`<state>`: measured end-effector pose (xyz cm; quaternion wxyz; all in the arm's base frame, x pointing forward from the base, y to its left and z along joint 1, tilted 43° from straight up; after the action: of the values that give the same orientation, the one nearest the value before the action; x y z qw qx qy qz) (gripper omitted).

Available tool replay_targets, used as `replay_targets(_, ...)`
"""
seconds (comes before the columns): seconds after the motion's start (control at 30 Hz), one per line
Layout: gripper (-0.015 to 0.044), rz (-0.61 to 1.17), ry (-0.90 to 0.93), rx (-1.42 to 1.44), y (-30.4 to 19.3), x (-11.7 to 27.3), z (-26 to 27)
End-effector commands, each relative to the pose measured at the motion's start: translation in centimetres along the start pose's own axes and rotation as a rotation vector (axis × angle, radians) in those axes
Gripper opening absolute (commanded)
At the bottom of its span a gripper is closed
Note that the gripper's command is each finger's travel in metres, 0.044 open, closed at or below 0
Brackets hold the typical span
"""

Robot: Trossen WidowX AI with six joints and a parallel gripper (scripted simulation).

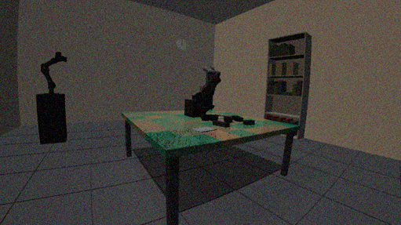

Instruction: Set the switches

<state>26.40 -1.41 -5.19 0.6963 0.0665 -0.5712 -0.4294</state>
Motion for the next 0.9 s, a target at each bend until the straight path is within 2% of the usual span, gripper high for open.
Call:
replay_targets(0.0,0.0131,0.000,0.000,-0.001,0.0,0.0,0.0)
replay_targets(0.27,0.0341,0.000,-0.001,-0.001,0.0,0.3,0.0)
replay_targets(0.4,0.0440,-0.008,-0.013,0.001,-0.1,4.8,0.1)
replay_targets(0.77,0.0440,-0.008,-0.014,0.001,-0.1,5.1,0.1)
replay_targets(0.87,0.0361,-0.007,-0.015,0.004,0.9,4.7,0.9)
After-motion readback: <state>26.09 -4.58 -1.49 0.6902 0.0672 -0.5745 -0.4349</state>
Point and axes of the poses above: the point midway between the two fingers, 35 mm back from their tips, its own x axis back along the fingers, its own z axis across the jaws, y = z × x, the point moved 2 cm from there along x, back along the fingers, and after that the axes turned 1 degree about x, right-handed, at the moved point
